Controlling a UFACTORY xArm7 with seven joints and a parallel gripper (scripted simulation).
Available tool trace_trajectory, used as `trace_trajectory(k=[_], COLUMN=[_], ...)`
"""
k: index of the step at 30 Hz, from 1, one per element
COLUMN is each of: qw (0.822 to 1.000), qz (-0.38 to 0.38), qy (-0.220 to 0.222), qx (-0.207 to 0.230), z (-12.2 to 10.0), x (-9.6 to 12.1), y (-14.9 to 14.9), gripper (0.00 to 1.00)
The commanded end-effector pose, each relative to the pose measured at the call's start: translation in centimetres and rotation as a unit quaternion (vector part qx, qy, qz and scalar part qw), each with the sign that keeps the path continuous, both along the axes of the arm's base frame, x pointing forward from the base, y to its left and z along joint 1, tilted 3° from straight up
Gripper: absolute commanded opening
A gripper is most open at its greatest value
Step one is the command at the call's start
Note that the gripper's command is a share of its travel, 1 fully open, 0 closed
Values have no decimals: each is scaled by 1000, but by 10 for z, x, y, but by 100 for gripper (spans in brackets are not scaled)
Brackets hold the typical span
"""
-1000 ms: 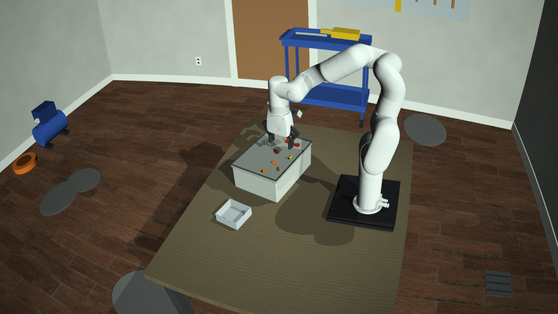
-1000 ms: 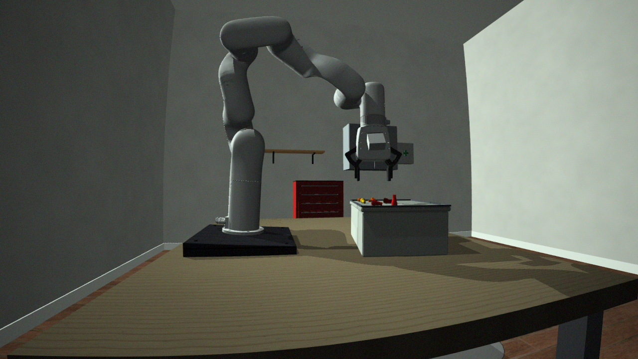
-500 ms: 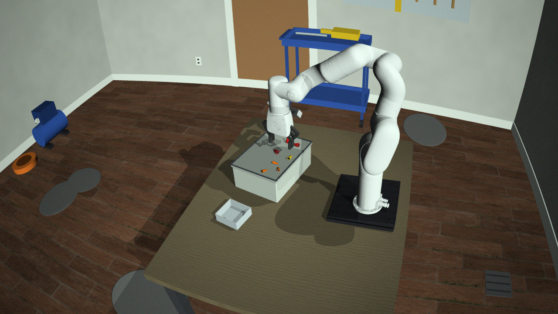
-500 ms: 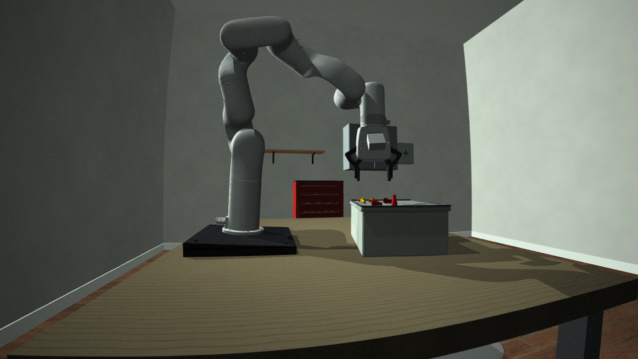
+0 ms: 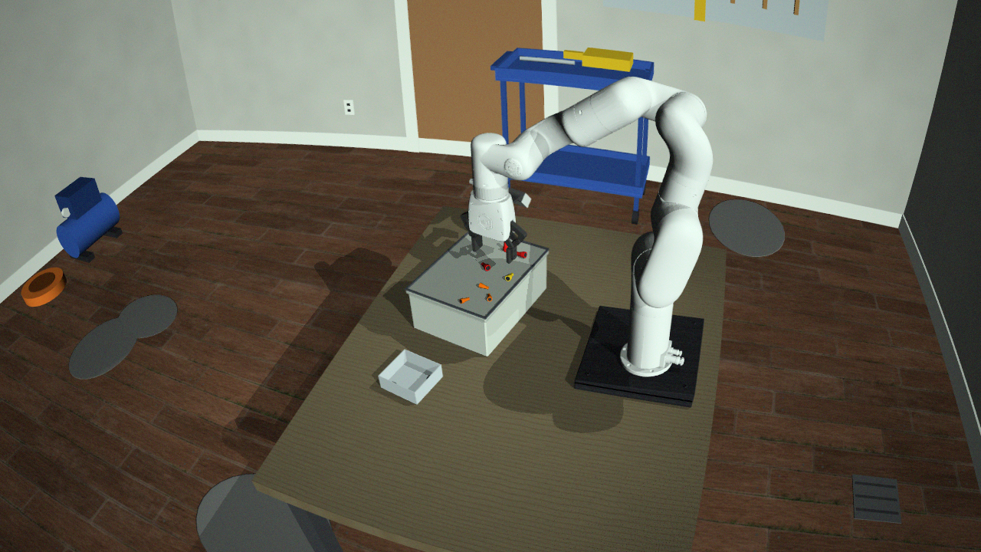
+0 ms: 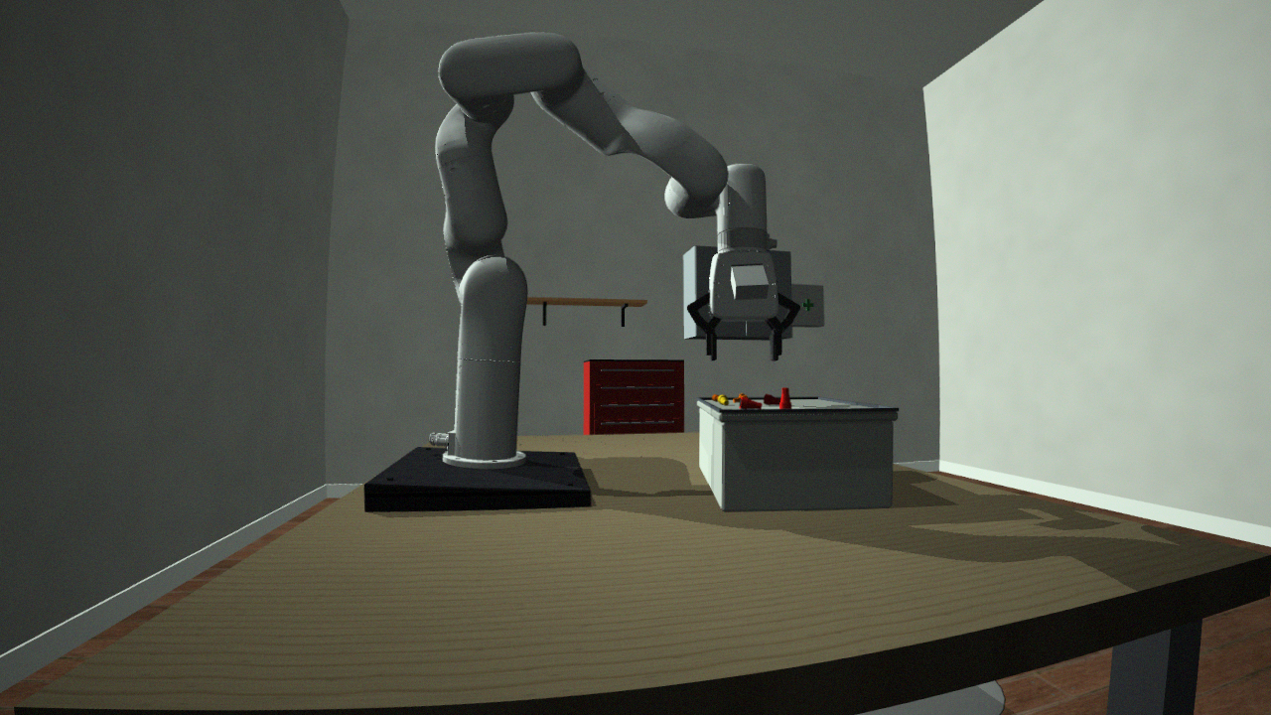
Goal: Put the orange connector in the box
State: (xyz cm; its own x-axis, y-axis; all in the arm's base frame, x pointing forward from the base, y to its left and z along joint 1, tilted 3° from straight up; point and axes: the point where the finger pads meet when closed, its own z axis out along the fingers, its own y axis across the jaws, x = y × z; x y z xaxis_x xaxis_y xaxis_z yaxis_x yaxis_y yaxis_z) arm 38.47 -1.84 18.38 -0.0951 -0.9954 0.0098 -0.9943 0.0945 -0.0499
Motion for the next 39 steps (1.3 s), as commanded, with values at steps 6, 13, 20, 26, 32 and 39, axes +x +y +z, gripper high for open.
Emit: trace_trajectory(k=[6,13,20,26,32,39], qw=[1000,999,997,997,997,997], qz=[19,53,72,79,79,79], qy=[-2,-1,-1,-1,-1,-1], qx=[-1,-3,-4,-4,-4,-4], z=[0,-2,-3,-4,-4,-4], x=[1,-2,-4,-5,-5,-5], y=[15,42,56,61,61,61], gripper=[100,100,100,100,100,100])
